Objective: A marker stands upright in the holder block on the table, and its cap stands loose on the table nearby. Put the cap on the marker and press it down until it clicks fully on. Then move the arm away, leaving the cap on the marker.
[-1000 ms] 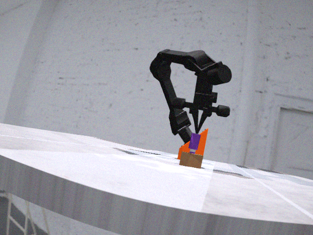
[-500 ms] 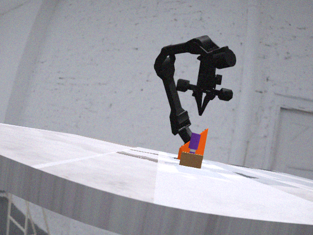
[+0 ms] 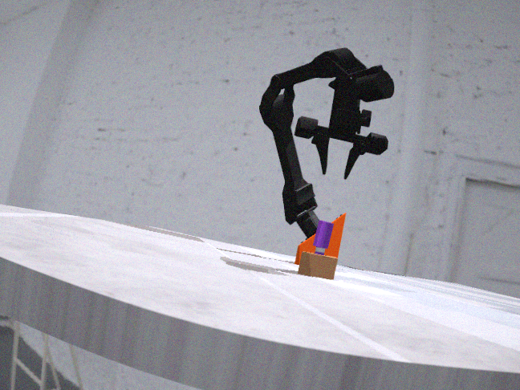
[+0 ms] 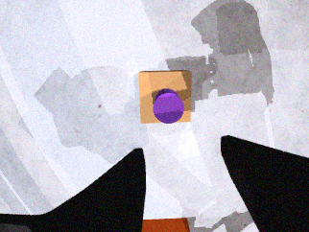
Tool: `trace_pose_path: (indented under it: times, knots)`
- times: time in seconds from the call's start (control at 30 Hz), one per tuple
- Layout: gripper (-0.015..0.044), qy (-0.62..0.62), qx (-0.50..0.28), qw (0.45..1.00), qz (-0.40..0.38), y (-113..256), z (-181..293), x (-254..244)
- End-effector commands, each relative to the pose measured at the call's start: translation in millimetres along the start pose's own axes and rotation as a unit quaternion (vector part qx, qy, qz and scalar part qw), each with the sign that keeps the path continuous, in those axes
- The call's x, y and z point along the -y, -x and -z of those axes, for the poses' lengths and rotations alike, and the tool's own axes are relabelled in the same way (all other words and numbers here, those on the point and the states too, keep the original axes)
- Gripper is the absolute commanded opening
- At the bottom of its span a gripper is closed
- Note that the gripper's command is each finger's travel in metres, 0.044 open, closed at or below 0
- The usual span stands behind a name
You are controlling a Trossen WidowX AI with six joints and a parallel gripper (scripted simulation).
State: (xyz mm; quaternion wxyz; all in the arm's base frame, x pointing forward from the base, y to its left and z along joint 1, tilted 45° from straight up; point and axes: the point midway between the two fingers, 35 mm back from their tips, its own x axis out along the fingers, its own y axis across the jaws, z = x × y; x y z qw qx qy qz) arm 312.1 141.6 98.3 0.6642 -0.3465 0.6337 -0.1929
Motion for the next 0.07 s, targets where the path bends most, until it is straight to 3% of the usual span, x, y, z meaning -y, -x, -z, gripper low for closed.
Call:
trace_pose_path:
  times: [0.0,0.03]
  knots:
    - [0.0315,-0.001,-0.002,1.000,-0.002,0.8,0.4,-0.4]
    - [0.0341,-0.001,-0.002,1.000,-0.002,0.8,0.4,-0.4]
